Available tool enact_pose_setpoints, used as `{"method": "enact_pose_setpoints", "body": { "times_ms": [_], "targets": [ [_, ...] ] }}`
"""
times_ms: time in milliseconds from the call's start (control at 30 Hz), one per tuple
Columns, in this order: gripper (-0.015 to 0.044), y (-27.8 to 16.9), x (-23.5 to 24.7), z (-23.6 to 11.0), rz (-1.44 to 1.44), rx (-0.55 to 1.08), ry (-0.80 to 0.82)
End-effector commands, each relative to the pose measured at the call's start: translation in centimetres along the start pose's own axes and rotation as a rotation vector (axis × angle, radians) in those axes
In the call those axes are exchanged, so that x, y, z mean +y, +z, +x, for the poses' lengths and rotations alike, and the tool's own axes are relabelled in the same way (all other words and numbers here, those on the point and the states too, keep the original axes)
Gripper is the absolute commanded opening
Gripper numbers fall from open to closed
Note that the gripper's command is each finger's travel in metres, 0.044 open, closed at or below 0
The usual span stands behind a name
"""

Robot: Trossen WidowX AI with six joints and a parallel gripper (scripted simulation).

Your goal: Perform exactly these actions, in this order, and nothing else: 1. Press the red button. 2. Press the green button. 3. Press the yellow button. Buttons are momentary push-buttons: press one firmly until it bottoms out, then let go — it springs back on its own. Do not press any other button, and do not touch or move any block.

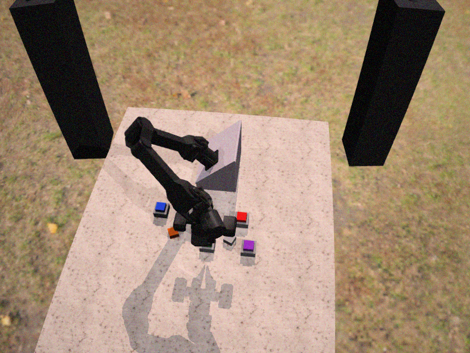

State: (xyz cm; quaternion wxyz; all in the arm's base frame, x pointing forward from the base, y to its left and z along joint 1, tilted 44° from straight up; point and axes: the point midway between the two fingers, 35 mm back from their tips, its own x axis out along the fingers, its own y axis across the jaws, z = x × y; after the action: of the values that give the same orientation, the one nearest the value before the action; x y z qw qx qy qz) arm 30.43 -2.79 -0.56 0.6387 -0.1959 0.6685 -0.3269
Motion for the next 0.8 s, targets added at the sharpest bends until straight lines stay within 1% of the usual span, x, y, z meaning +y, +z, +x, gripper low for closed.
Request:
{"method": "enact_pose_setpoints", "body": {
  "times_ms": [0,500,767],
  "targets": [
    [0.002,-0.2,-0.1,1.0,-0.005,0.005,-0.007],
    [0.002,-0.2,-0.2,3.4,-0.004,0.005,-0.008],
    [0.002,-0.2,-0.2,3.5,-0.004,0.005,-0.008]
  ]
}}
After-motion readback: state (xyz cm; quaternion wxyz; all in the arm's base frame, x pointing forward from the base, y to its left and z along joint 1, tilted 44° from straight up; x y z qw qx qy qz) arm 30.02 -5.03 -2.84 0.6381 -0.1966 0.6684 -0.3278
